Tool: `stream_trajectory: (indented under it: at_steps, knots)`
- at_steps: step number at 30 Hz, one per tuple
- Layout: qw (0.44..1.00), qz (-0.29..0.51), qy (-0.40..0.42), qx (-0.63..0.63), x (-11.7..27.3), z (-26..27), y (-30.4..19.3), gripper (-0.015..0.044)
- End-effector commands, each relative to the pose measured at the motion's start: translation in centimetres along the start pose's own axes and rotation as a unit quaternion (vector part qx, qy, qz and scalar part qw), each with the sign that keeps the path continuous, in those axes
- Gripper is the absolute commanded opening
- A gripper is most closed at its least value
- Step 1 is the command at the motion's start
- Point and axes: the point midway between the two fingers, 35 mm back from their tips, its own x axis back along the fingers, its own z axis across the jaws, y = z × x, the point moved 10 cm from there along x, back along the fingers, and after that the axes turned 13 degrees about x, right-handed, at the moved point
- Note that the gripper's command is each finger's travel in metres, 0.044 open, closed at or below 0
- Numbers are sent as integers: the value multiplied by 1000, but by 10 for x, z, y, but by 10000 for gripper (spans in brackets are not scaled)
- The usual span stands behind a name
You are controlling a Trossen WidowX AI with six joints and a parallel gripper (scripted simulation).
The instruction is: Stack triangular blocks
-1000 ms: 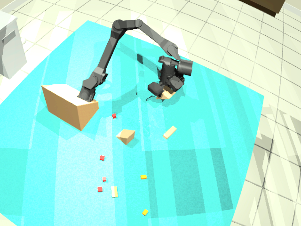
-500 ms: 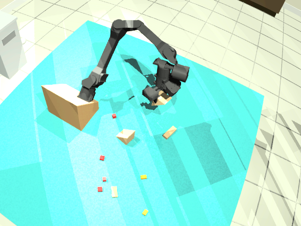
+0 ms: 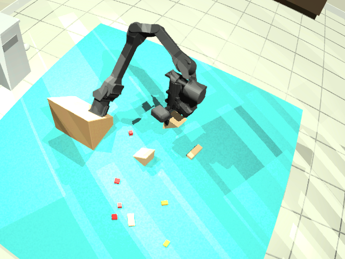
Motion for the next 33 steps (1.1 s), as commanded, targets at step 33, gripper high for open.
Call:
stream_trajectory:
  at_steps: [33]
  knots:
    - [999,18,36,-2,20,-134,-95,0]
